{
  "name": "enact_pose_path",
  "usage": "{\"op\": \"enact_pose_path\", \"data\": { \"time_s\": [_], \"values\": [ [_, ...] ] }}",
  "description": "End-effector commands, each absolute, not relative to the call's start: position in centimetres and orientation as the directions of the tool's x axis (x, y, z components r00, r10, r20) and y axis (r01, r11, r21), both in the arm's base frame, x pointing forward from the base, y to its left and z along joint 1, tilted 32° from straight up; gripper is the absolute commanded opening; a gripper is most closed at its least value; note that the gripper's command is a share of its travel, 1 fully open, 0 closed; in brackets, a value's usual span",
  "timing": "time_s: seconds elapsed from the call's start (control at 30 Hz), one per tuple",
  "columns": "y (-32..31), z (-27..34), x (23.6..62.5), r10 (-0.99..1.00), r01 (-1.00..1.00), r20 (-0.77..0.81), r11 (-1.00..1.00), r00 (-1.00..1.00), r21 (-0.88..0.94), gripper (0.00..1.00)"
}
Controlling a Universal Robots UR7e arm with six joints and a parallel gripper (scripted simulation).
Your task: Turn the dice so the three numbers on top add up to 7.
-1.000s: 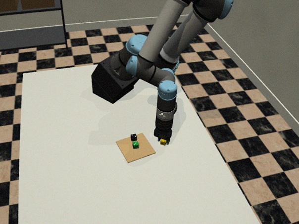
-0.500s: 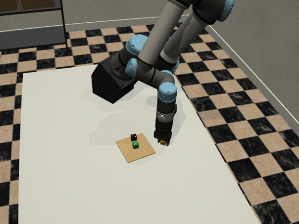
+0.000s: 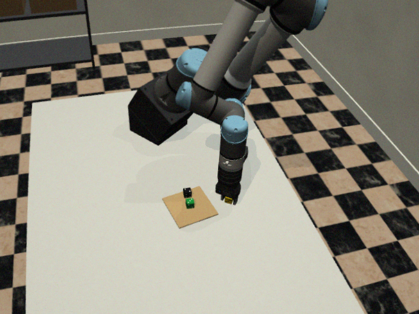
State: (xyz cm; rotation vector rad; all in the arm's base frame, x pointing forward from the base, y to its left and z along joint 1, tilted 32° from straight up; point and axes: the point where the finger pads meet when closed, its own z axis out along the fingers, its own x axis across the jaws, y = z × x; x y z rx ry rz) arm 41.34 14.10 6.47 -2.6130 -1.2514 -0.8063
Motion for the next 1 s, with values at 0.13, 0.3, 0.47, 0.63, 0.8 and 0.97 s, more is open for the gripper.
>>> {"op": "enact_pose_path", "data": {
  "time_s": [0.13, 0.3, 0.47, 0.63, 0.8, 0.97],
  "values": [
    [14.09, 6.50, 41.36, 0.684, 0.756, 0.520, -0.646, 0.512, 0.107, 0.79],
    [14.09, 6.50, 41.36, 0.684, 0.756, 0.520, -0.646, 0.512, 0.107, 0.79],
    [14.09, 6.50, 41.36, 0.684, 0.756, 0.520, -0.646, 0.512, 0.107, 0.49],
    [14.09, 6.50, 41.36, 0.684, 0.756, 0.520, -0.646, 0.512, 0.107, 0.49],
    [14.09, 6.50, 41.36, 0.684, 0.756, 0.520, -0.646, 0.512, 0.107, 0.49],
    [14.09, 6.50, 41.36, 0.684, 0.756, 0.520, -0.646, 0.512, 0.107, 0.49]
  ]
}}
